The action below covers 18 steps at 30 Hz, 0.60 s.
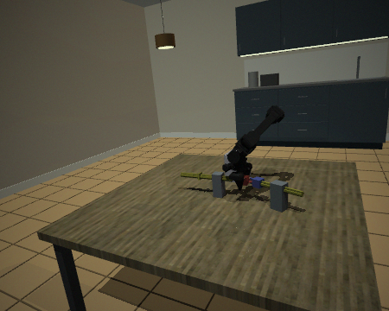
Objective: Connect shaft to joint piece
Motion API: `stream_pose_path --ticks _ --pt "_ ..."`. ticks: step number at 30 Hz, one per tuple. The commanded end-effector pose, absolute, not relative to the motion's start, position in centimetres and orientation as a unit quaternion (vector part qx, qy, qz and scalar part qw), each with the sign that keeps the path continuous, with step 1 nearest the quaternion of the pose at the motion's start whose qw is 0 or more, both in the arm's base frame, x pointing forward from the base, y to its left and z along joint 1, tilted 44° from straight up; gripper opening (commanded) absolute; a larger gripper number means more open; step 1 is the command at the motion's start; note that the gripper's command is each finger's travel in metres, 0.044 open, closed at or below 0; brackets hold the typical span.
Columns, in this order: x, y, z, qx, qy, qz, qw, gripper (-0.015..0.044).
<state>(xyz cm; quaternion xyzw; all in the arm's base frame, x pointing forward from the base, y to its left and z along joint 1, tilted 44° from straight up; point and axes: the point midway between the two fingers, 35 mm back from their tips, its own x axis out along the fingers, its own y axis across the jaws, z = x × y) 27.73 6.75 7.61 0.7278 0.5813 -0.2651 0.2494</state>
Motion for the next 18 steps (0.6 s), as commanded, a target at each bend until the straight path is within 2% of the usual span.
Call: stream_pose_path --ticks 1,13,18 --pt "27.7 6.7 7.6 0.728 0.581 -0.266 0.249 0.044" --pt "27.7 6.7 7.7 0.727 0.58 -0.268 0.25 0.044" --pt "27.6 5.9 8.8 0.706 0.562 -0.32 0.289 0.044"
